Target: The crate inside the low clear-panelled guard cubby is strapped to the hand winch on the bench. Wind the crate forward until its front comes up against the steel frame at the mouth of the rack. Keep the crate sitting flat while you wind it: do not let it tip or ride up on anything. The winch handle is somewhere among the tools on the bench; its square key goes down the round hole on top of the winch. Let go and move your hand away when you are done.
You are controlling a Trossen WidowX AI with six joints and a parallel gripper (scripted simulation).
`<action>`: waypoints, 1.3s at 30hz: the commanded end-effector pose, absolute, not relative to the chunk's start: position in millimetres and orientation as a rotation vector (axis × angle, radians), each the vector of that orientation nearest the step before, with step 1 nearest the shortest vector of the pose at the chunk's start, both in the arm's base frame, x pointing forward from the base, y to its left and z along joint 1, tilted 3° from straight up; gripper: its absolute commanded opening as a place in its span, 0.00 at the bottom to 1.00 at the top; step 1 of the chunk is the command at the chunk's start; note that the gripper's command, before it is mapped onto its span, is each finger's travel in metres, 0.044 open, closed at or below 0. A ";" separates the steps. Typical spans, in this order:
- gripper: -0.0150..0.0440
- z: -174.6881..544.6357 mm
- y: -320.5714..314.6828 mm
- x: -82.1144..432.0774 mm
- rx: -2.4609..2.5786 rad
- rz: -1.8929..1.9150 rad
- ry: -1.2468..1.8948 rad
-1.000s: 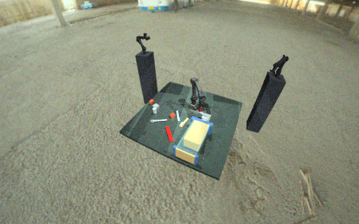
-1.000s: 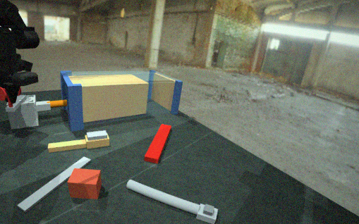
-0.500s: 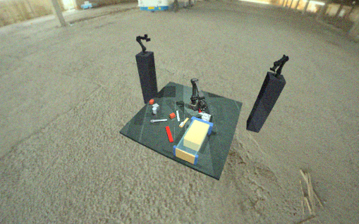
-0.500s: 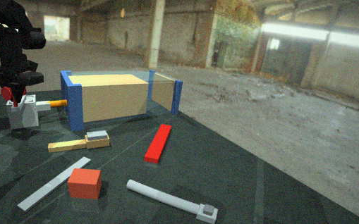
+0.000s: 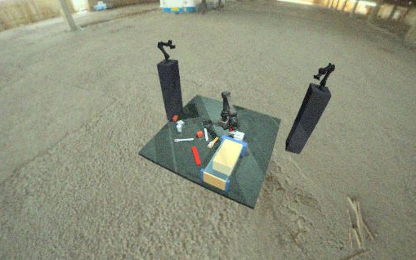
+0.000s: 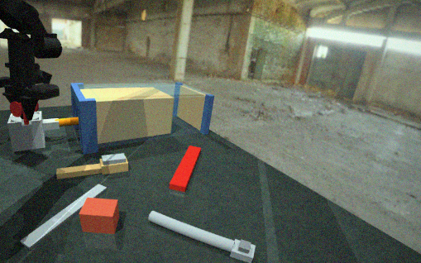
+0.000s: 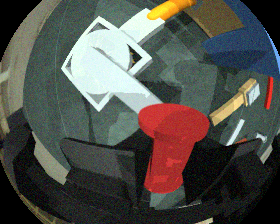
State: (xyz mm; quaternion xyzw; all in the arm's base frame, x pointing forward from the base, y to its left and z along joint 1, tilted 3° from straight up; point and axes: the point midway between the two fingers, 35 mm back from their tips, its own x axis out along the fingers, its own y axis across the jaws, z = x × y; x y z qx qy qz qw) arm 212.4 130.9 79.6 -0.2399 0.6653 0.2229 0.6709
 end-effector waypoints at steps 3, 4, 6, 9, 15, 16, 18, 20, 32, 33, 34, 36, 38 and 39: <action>0.25 81.9 132.2 232.4 -0.542 0.479 1.467; 0.25 81.9 132.6 233.9 -0.542 0.479 1.467; 0.25 82.1 133.2 236.4 -0.542 0.479 1.467; 0.25 82.3 134.2 239.8 -0.542 0.479 1.467; 0.25 82.7 136.7 247.1 -0.542 0.479 1.466; 0.25 82.8 137.3 248.6 -0.542 0.479 1.466; 0.25 82.9 138.3 250.9 -0.542 0.479 1.466; 0.25 83.1 139.3 253.3 -0.542 0.479 1.465; 0.25 83.9 146.9 266.6 -0.541 0.479 1.464; 0.25 83.9 147.5 267.4 -0.541 0.479 1.464; 0.25 84.0 148.4 268.7 -0.541 0.479 1.464; 0.25 84.1 149.9 270.8 -0.541 0.479 1.463; 0.25 84.2 151.5 272.8 -0.541 0.479 1.463; 0.25 84.1 150.7 271.7 -0.541 0.479 1.463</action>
